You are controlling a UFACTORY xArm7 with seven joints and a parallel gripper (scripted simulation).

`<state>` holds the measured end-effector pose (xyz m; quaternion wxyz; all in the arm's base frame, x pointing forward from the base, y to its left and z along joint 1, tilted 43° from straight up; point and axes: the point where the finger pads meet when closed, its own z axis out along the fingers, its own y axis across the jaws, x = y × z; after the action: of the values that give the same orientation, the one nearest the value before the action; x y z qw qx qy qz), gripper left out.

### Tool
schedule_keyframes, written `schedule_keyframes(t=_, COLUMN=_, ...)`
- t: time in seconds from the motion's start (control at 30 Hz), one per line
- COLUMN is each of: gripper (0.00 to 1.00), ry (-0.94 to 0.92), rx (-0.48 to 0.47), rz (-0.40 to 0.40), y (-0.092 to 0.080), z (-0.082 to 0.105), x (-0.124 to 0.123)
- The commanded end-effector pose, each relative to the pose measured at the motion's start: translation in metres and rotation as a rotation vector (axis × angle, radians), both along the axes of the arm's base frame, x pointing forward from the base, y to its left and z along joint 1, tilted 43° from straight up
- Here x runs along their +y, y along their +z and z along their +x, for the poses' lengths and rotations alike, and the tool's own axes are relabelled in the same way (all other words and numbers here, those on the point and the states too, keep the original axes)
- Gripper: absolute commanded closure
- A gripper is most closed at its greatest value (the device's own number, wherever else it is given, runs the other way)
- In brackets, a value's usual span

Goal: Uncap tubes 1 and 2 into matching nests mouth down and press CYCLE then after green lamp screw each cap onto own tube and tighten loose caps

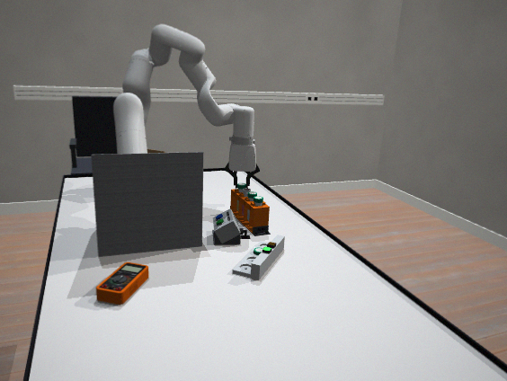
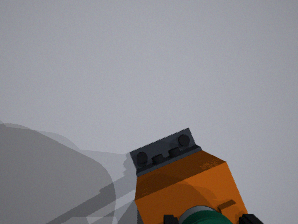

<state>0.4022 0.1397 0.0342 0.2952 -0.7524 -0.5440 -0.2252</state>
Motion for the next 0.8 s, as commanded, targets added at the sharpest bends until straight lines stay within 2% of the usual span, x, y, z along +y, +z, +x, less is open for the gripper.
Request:
schedule_keyframes(t=0.0, gripper=1.0, ry=-0.121, rx=0.135, rz=-0.013, y=0.0005, z=0.0015, x=-0.0012)
schedule_keyframes(t=0.13, gripper=1.0, ry=-0.267, rx=0.271, rz=-0.011, y=0.0005, z=0.0015, x=-0.0011)
schedule_keyframes(t=0.33, gripper=1.0, ry=-0.282, rx=0.286, rz=-0.011, y=0.0004, z=0.0015, x=-0.0011)
schedule_keyframes(t=0.37, gripper=0.54, ry=-0.282, rx=0.286, rz=-0.011, y=0.0005, z=0.0015, x=-0.0011)
schedule_keyframes(t=0.77, gripper=0.54, ry=-0.282, rx=0.286, rz=-0.011, y=0.0005, z=0.0015, x=-0.0011)
